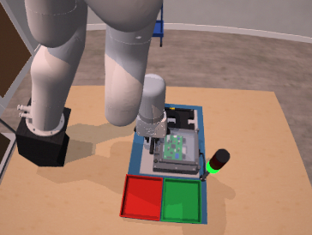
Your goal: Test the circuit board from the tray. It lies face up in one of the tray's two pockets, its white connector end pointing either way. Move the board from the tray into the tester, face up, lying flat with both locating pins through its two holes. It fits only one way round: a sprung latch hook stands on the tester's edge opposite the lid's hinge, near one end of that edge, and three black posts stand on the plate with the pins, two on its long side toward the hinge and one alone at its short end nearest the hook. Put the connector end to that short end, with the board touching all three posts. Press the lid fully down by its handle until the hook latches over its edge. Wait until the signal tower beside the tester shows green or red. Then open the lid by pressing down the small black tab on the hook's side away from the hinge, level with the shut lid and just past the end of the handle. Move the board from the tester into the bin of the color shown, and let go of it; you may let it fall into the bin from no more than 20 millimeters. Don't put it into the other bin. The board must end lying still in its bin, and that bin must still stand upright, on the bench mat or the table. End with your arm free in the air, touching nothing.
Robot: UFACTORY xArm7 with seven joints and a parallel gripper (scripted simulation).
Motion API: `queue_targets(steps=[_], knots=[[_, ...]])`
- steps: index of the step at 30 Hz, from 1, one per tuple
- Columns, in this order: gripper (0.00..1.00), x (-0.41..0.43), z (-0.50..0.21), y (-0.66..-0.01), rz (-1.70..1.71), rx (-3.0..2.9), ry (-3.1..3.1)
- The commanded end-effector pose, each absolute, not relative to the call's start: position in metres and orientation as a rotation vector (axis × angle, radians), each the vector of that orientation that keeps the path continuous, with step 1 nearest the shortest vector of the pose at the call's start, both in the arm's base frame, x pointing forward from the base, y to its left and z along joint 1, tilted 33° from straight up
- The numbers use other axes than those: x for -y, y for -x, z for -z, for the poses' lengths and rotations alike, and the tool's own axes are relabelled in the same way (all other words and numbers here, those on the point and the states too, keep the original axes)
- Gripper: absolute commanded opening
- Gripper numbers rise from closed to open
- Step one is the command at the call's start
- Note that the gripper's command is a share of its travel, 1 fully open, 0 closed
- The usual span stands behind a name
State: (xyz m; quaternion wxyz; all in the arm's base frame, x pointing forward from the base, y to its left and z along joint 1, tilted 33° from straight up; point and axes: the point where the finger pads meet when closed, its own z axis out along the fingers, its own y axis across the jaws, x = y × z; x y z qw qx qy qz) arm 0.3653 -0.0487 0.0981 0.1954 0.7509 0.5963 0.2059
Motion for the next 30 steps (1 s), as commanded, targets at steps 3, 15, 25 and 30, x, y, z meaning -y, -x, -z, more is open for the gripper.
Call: queue_targets(steps=[3,15,25,30], knots=[[0.27,0.049,-0.094,-0.369,-0.578,-1.670,-2.103],[0.27,0.050,-0.087,-0.374,-0.578,-1.670,-2.103],[0.27,0.050,-0.087,-0.374,-0.579,-1.670,-2.103],[0.27,0.050,-0.082,-0.378,-0.579,-1.670,-2.103]])
